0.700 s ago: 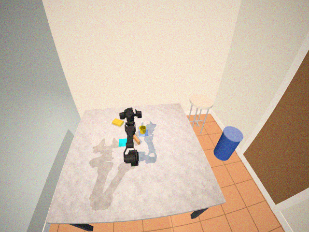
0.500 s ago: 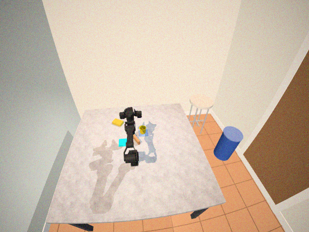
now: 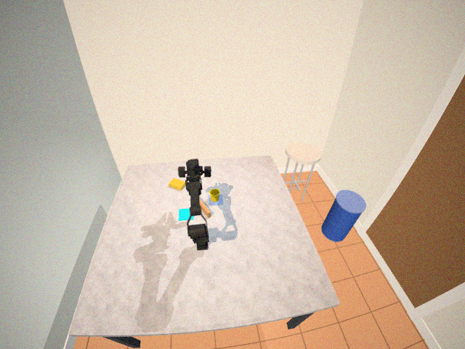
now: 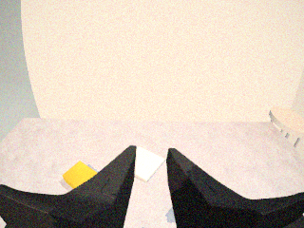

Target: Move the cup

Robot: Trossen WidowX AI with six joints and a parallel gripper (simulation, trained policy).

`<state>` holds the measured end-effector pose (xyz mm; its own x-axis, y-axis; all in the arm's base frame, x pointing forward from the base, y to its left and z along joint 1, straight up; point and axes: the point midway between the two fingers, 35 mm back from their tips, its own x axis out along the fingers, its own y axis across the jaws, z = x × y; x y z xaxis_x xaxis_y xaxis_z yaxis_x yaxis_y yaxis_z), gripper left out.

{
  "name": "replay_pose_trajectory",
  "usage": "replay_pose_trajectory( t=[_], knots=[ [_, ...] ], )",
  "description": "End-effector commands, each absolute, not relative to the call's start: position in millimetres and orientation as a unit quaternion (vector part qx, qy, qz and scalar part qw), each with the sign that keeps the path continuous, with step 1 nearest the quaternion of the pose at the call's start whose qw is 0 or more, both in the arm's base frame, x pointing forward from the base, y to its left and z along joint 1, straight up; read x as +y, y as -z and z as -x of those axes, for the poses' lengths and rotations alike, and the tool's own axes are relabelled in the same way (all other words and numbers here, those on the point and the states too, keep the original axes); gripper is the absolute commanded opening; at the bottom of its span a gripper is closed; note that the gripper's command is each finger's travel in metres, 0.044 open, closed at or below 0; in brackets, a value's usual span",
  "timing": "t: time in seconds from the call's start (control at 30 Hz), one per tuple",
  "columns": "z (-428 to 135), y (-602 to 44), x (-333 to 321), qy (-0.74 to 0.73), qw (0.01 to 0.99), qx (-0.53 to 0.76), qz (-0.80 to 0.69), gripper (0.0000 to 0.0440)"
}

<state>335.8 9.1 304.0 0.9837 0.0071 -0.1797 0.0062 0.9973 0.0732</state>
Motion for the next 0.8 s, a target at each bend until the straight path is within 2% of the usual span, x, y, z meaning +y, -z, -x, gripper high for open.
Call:
replay_pose_trajectory(
  t=[0.0, 0.77],
  knots=[
    [-341, -298, 12, -0.001, 0.992, 0.115, -0.046, 0.0097],
    [-361, -273, 34, 0.009, 0.952, 0.287, -0.105, 0.0115]
  ],
)
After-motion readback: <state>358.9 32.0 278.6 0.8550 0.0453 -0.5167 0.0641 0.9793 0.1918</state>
